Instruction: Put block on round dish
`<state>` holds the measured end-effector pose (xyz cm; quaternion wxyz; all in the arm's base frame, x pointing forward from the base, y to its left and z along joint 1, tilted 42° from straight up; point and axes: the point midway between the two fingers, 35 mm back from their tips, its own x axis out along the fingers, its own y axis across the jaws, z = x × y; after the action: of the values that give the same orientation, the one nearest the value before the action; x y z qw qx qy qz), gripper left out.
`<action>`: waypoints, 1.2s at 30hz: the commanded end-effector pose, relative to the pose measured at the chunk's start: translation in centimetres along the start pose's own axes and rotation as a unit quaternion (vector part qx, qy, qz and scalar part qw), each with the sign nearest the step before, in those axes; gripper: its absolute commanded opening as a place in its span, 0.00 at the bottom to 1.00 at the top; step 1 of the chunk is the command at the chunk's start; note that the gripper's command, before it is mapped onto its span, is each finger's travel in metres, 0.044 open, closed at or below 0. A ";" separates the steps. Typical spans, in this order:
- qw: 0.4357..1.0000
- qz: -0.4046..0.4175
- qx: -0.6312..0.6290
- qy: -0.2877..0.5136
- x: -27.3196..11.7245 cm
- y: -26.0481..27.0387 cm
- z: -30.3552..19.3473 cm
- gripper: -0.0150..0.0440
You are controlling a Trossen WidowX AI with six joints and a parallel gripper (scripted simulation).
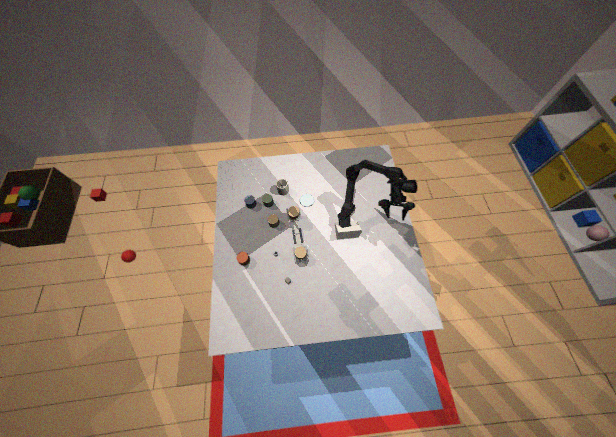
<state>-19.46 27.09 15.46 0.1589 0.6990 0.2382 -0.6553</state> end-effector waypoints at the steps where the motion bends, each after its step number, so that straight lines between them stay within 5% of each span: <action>1: 1.000 0.000 0.003 0.001 0.0 0.0 -0.1 0.98; 17: 0.964 0.015 0.255 0.074 1.3 2.4 -7.7 1.00; 36: 0.836 0.018 0.525 0.158 2.2 7.7 -15.4 1.00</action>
<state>-4.17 29.54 14.22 -0.2172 0.7776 -0.0958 -0.5822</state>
